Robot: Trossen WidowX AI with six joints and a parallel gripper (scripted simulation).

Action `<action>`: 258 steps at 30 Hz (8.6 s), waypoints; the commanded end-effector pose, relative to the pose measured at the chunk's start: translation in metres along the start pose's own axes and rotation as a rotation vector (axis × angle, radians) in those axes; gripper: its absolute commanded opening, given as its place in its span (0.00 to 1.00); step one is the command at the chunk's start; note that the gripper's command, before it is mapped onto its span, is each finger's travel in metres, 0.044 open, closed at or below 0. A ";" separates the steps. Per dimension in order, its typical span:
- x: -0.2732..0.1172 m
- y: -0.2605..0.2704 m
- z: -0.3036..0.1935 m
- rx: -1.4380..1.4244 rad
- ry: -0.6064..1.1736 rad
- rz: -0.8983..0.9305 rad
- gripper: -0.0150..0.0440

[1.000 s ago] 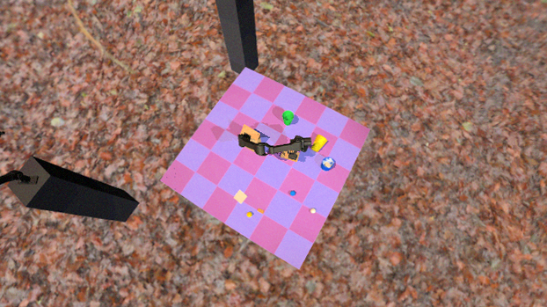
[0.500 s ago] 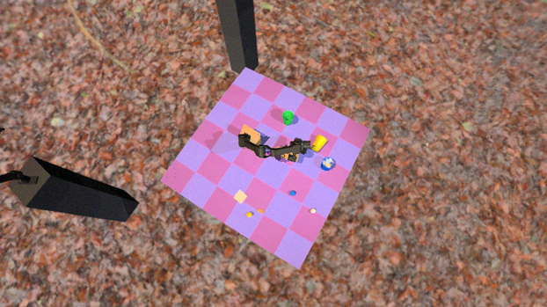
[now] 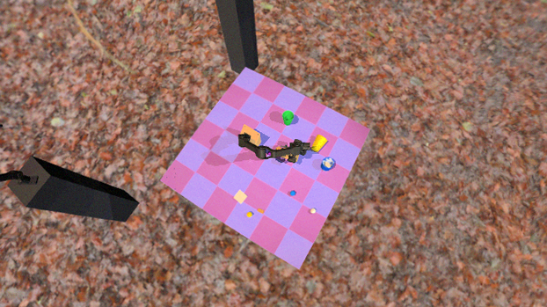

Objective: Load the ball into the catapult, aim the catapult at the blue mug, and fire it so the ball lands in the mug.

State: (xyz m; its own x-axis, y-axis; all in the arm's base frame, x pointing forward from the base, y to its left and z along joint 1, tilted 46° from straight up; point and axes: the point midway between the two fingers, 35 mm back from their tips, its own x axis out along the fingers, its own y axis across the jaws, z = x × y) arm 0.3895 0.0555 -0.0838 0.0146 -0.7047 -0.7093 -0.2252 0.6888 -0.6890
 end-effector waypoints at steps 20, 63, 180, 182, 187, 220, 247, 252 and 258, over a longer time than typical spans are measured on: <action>0.016 -0.001 -0.001 0.000 0.001 -0.001 0.56; 0.007 0.000 0.001 -0.009 -0.001 -0.006 0.25; 0.042 -0.041 -0.193 0.196 0.008 -0.013 0.72; 0.042 -0.041 -0.193 0.196 0.008 -0.013 0.63; 0.042 -0.041 -0.193 0.196 0.008 -0.013 0.47; -0.084 -0.032 -0.193 0.194 0.010 -0.006 0.25; -0.055 -0.007 -0.133 0.022 0.294 -0.013 0.25; -0.046 -0.002 -0.124 -0.007 0.345 -0.008 0.25; -0.039 -0.001 -0.123 -0.010 0.352 -0.008 0.25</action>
State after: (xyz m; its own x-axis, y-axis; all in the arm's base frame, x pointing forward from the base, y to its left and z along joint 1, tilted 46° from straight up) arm 0.2673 0.0622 -0.0329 -0.3148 -0.7317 -0.6046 -0.2329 0.6771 -0.6981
